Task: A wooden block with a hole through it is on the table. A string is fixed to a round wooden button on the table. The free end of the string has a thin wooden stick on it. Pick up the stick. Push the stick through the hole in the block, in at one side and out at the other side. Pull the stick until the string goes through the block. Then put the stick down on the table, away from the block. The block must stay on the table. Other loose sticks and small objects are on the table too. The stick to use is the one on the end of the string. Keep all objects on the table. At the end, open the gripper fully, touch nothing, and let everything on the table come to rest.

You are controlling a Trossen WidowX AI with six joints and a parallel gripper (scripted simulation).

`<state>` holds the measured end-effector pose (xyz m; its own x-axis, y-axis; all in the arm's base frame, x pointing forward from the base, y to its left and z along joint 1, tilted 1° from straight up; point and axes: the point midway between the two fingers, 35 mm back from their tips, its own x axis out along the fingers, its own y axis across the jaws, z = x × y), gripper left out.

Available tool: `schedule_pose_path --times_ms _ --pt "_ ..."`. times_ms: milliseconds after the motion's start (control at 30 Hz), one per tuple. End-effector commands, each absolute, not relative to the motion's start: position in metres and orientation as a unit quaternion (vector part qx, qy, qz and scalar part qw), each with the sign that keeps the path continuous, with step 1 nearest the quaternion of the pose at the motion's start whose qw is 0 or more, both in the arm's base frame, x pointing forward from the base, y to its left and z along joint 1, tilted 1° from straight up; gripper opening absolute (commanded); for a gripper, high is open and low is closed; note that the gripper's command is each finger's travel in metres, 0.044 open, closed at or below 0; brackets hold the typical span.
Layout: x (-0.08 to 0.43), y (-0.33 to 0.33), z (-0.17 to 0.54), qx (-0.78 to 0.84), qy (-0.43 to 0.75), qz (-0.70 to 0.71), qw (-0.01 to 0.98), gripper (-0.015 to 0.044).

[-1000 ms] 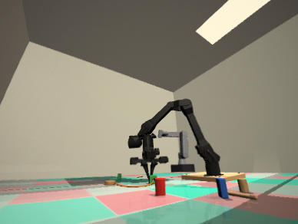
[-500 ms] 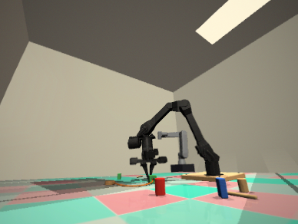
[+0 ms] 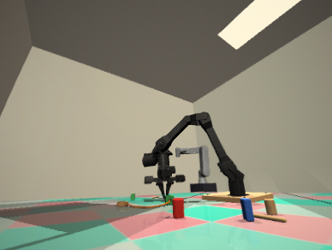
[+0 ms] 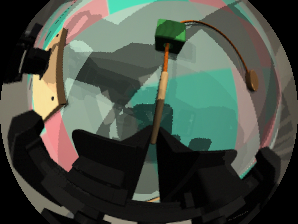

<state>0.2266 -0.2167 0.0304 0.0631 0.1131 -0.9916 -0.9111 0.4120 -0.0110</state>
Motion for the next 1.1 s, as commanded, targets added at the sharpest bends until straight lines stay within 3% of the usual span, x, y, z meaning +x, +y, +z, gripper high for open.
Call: schedule_pose_path --times_ms 0,1067 --pt "0.226 -0.222 0.032 -0.363 0.554 0.403 0.631 0.0" --pt "0.219 -0.233 0.02 -0.37 0.55 0.395 0.637 0.0"
